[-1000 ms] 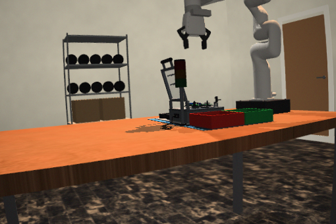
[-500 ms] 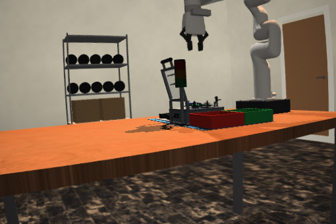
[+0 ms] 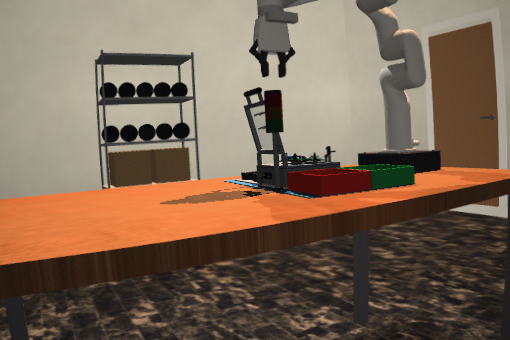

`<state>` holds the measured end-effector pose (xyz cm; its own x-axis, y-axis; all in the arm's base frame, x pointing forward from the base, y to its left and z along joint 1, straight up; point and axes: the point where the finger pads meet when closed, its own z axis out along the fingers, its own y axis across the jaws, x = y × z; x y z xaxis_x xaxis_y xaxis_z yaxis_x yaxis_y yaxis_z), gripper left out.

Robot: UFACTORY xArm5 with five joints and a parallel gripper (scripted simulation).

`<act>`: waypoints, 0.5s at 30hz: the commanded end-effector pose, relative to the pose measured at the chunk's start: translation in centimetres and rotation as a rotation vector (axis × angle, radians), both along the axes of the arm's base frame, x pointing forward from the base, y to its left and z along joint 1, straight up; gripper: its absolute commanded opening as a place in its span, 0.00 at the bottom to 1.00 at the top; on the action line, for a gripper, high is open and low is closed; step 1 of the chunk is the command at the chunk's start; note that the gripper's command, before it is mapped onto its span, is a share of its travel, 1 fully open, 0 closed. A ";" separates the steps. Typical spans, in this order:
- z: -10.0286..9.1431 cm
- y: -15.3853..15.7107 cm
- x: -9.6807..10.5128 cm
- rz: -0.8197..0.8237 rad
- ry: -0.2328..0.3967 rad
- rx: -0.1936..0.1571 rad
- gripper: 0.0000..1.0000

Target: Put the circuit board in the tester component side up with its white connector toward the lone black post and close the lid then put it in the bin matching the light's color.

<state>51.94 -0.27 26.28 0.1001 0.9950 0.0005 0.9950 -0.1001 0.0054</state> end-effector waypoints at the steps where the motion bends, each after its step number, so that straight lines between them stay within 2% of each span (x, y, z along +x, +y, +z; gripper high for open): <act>1: 0.3 -0.3 3.3 0.000 0.006 0.000 0.52; 7: 0.3 -0.6 6.4 0.000 0.006 0.000 0.52; 15: 0.3 -0.6 7.0 0.000 0.006 0.000 0.52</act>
